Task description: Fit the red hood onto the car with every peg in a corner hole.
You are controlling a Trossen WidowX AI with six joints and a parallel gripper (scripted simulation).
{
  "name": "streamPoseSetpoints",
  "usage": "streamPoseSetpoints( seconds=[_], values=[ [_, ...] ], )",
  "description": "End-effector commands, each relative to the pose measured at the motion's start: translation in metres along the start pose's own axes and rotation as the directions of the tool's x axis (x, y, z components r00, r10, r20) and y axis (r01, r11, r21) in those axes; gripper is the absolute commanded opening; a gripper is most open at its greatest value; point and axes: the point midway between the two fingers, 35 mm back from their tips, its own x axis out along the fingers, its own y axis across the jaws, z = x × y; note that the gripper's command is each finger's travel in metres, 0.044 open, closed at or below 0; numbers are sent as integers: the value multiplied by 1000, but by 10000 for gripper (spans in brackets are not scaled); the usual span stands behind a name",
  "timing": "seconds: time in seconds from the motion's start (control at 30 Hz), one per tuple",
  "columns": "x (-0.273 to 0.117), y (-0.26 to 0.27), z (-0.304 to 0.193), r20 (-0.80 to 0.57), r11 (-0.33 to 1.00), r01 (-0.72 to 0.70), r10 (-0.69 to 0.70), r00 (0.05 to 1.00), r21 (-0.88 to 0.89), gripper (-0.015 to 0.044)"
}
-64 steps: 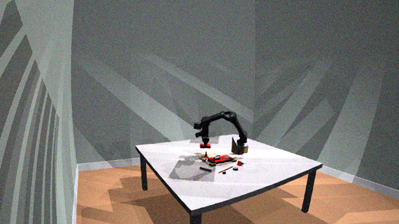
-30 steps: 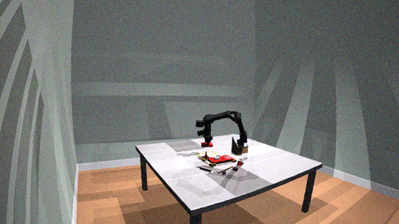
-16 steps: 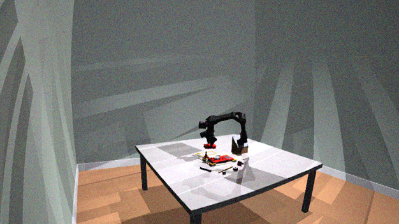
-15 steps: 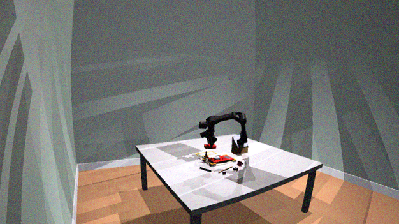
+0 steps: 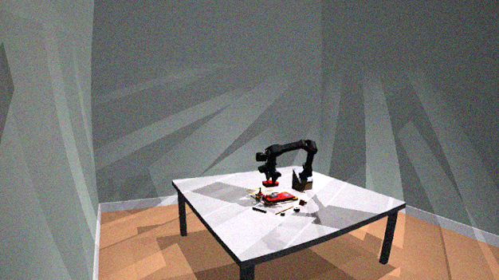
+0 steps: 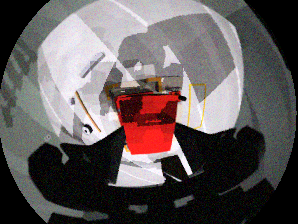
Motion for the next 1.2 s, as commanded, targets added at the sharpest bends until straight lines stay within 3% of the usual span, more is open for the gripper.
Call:
streamPoseSetpoints(
  seconds=[0.0,0.37,0.73,1.17],
  values=[
    [2,17,-7,-10,1000,-7,7,1000,-29,0],
    [7,29,-10,-12,998,-10,10,1000,-61,0],
    [51,31,-13,-12,998,-12,12,1000,-61,0],
    [52,30,-14,-12,998,-12,12,1000,-61,0]
  ],
)
